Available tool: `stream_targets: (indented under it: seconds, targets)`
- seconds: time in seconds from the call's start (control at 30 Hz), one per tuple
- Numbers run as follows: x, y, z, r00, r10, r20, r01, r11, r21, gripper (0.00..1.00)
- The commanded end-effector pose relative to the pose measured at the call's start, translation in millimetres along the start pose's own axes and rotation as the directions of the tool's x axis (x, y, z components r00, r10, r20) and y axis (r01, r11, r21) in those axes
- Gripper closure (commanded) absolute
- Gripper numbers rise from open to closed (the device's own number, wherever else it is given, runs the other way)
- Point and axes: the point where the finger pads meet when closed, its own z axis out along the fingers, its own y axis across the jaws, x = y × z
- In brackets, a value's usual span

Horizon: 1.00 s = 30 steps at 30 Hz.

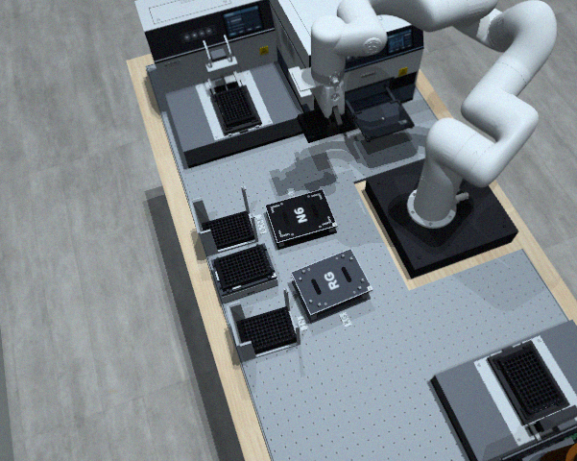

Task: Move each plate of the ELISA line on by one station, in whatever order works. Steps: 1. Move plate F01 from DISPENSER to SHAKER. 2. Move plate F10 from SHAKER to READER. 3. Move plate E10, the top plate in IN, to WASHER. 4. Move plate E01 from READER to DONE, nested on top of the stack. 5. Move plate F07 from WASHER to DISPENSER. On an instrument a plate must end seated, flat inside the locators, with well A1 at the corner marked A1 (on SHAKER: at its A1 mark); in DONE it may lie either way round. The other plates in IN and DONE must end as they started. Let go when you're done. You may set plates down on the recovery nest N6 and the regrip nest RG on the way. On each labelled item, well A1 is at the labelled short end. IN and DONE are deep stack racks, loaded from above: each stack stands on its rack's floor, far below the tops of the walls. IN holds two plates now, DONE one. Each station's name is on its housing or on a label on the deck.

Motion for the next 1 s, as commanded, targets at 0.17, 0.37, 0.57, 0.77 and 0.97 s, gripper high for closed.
stream_targets:
  seconds: [0.17, 0.37, 0.57, 0.77, 0.97]
  targets:
    - [25.7, -4.2, -0.9, 1.000, 0.001, -0.001, -0.001, 1.000, -0.002, 1.00]
    - [43.2, -8.0, -0.9, 1.000, 0.001, -0.001, -0.001, 1.000, -0.002, 1.00]
    - [62.8, -12.2, -0.9, 1.000, 0.008, -0.001, -0.008, 1.000, -0.002, 1.00]
    - [75.9, -14.9, -0.9, 1.000, 0.008, -0.002, -0.008, 1.000, -0.001, 1.00]
    - [95.5, -19.1, -1.0, 1.000, 0.008, -0.002, -0.008, 1.000, -0.001, 1.00]
